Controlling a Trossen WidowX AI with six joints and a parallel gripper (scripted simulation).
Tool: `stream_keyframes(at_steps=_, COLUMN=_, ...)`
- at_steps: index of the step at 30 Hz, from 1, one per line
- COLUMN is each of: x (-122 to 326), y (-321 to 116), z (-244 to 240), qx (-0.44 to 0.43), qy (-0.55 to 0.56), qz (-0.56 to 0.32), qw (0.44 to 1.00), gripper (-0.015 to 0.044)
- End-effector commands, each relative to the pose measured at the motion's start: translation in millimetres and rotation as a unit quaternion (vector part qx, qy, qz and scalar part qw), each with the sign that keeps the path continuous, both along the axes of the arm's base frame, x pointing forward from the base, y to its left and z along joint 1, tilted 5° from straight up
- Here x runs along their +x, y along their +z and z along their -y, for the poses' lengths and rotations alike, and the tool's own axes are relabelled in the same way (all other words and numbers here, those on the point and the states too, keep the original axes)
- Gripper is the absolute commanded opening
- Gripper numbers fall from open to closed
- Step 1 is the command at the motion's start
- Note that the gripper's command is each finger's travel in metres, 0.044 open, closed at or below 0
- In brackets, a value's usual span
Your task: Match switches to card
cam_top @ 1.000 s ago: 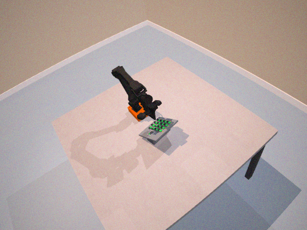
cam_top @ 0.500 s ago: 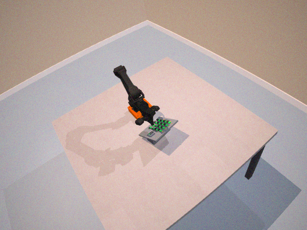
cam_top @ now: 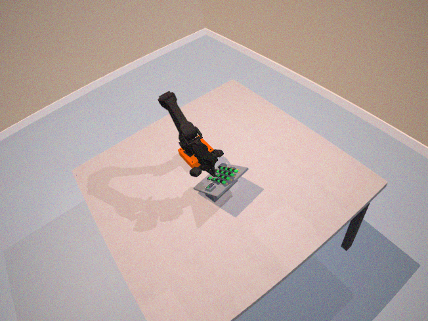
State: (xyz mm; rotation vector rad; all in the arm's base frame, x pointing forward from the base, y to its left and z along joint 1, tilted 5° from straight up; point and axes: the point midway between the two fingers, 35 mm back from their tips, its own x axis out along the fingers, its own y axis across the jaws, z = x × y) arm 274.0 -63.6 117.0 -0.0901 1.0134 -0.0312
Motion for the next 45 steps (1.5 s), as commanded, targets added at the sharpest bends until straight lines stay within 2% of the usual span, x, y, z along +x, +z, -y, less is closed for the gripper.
stream_keyframes(at_steps=1, x=1.2, y=-7.2, z=-0.2, qx=0.002, qy=0.001, qz=-0.006, qw=1.0, gripper=0.0)
stream_keyframes(at_steps=45, x=6.5, y=-16.3, z=0.5, qx=0.002, qy=0.001, qz=-0.006, qw=1.0, gripper=0.0)
